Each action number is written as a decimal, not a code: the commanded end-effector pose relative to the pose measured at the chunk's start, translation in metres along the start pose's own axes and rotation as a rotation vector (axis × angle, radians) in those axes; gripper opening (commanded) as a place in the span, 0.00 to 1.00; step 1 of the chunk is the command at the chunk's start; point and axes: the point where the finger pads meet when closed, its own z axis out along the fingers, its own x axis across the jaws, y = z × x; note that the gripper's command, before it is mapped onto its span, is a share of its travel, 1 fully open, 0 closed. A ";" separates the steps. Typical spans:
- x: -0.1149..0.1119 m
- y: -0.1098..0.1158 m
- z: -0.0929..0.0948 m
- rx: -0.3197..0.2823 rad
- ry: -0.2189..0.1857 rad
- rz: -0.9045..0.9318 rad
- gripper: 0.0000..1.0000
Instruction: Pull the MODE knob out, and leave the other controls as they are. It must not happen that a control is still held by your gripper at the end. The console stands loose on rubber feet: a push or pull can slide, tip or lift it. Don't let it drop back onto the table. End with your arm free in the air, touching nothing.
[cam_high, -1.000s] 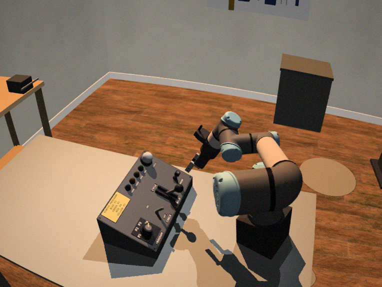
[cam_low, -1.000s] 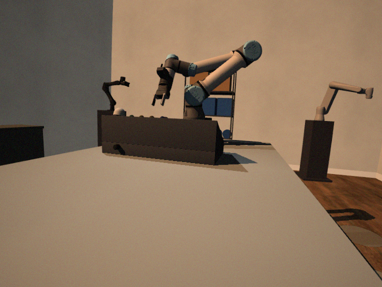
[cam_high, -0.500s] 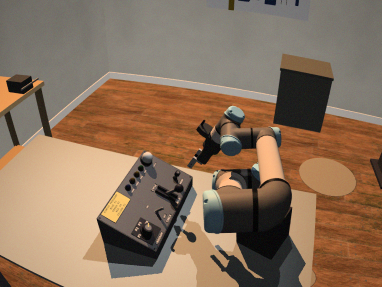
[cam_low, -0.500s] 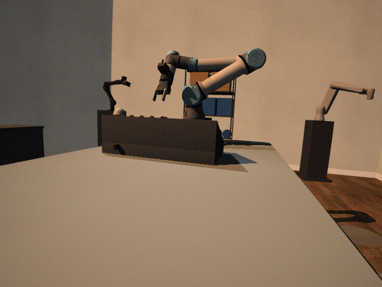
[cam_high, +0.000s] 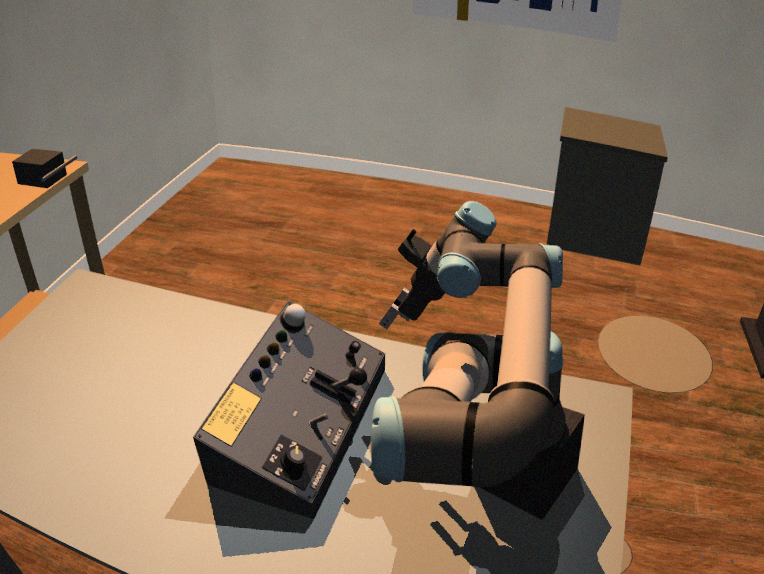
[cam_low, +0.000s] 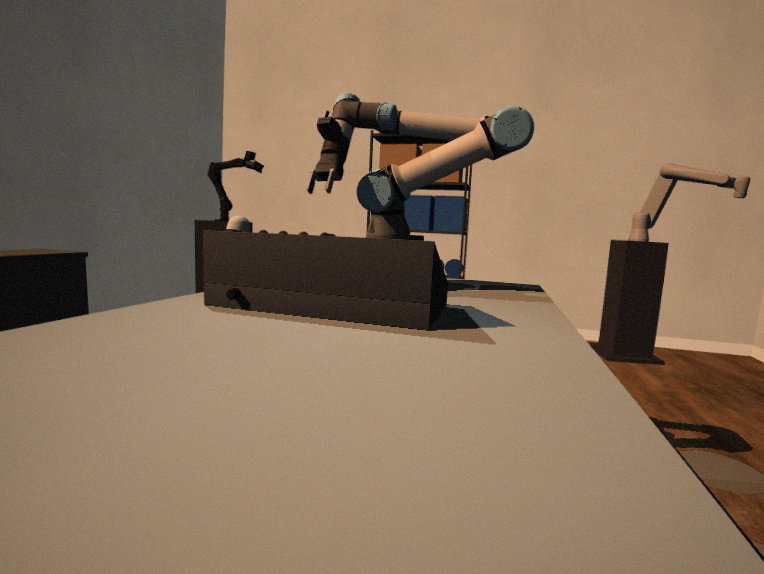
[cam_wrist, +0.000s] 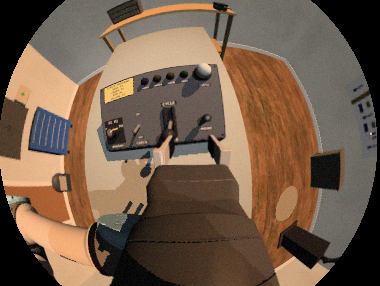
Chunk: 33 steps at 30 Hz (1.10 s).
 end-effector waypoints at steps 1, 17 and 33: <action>0.000 -0.001 -0.008 0.001 0.000 0.000 1.00; 0.000 -0.001 -0.015 0.001 0.000 0.000 1.00; 0.009 -0.003 -0.013 -0.012 -0.006 -0.010 1.00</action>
